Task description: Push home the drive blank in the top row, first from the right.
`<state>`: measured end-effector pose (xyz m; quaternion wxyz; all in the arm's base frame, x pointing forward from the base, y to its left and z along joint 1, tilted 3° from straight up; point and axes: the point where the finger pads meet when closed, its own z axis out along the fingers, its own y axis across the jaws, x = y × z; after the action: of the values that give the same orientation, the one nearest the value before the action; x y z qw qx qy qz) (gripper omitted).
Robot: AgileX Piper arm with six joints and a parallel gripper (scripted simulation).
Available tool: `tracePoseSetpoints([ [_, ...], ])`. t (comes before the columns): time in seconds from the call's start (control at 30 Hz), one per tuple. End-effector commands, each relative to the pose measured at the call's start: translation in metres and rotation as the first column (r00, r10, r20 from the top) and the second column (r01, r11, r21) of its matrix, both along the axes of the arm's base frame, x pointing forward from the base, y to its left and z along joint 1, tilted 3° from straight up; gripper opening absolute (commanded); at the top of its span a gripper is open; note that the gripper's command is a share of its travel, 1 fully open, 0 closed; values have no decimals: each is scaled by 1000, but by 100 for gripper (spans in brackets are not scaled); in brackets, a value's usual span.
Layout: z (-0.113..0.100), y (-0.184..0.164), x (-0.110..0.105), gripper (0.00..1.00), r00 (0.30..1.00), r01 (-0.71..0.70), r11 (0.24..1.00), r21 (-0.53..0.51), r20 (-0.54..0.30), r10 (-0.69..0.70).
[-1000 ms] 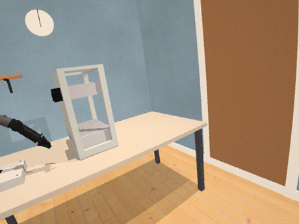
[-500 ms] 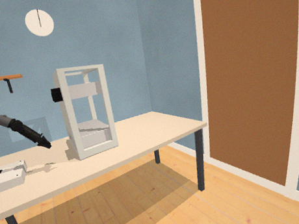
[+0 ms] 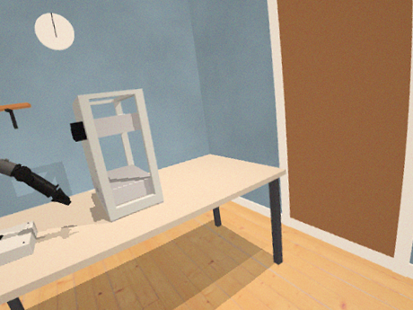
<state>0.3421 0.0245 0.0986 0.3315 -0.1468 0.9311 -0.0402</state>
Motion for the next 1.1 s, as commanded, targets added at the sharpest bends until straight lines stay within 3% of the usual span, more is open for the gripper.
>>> tracePoseSetpoints([
  [0.0, 2, 1, -1, 100, 1000, -5, 1000, -6, 6, 5],
  [0.73, 35, 8, -10, 100, 991, -77, 988, -133, 95, 91],
  [1.07, 80, 19, -23, 100, 953, -150, 936, -320, 206, 223],
])
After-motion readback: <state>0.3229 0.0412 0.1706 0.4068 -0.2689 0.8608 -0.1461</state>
